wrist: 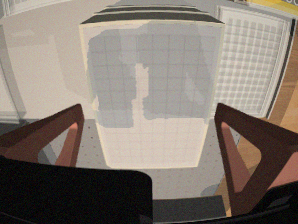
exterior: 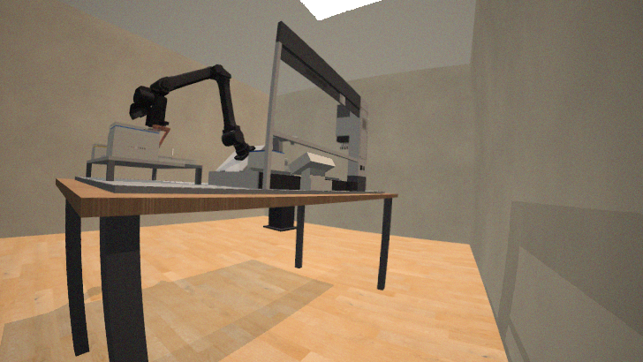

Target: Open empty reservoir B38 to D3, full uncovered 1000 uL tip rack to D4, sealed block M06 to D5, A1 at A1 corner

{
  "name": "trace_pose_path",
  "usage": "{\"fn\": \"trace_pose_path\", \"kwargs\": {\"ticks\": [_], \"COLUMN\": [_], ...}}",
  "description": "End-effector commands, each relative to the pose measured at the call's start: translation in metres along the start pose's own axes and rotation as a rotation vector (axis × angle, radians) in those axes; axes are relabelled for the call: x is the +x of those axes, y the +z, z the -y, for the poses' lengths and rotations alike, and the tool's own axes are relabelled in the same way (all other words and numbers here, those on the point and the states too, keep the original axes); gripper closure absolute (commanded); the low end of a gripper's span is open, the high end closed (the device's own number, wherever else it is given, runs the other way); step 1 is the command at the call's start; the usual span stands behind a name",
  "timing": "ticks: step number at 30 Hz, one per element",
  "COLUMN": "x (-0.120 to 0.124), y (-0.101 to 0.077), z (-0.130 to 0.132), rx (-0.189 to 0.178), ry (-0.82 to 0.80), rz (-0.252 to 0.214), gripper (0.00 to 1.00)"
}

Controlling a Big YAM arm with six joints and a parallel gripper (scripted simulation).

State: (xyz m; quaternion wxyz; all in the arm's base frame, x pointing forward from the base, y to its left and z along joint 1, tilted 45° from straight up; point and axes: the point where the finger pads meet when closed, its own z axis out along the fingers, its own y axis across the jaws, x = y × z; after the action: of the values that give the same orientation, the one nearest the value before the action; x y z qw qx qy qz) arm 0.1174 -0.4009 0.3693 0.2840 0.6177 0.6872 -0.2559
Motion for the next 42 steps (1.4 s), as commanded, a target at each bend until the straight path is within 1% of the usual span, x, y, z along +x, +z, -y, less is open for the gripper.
{"fn": "trace_pose_path", "kwargs": {"ticks": [1, 2, 12, 13, 14, 16, 17, 25, 26, 42], "x": [-0.013, -0.008, -0.008, -0.016, -0.019, -0.019, -0.019, -0.019, -0.019, -0.019], "y": [-0.001, 0.005, 0.022, 0.009, 0.001, 0.001, 0.004, 0.004, 0.004, 0.004], "z": [-0.001, 0.001, 0.002, 0.002, 0.002, 0.002, -0.001, -0.001, -0.001, -0.001], "rx": [-0.007, -0.001, 0.0, -0.006, -0.01, -0.01, -0.011, -0.011, -0.011, -0.011], "ry": [-0.005, -0.004, -0.003, 0.001, 0.002, 0.002, 0.005, 0.005, 0.005, 0.005], "rz": [0.034, 0.021, 0.021, 0.053, 0.069, 0.069, 0.054, 0.054, 0.054, 0.054], "gripper": [0.0, 0.0, 0.0, 0.0, 0.0, 0.0, 0.0, 0.0, 1.0, 1.0]}}
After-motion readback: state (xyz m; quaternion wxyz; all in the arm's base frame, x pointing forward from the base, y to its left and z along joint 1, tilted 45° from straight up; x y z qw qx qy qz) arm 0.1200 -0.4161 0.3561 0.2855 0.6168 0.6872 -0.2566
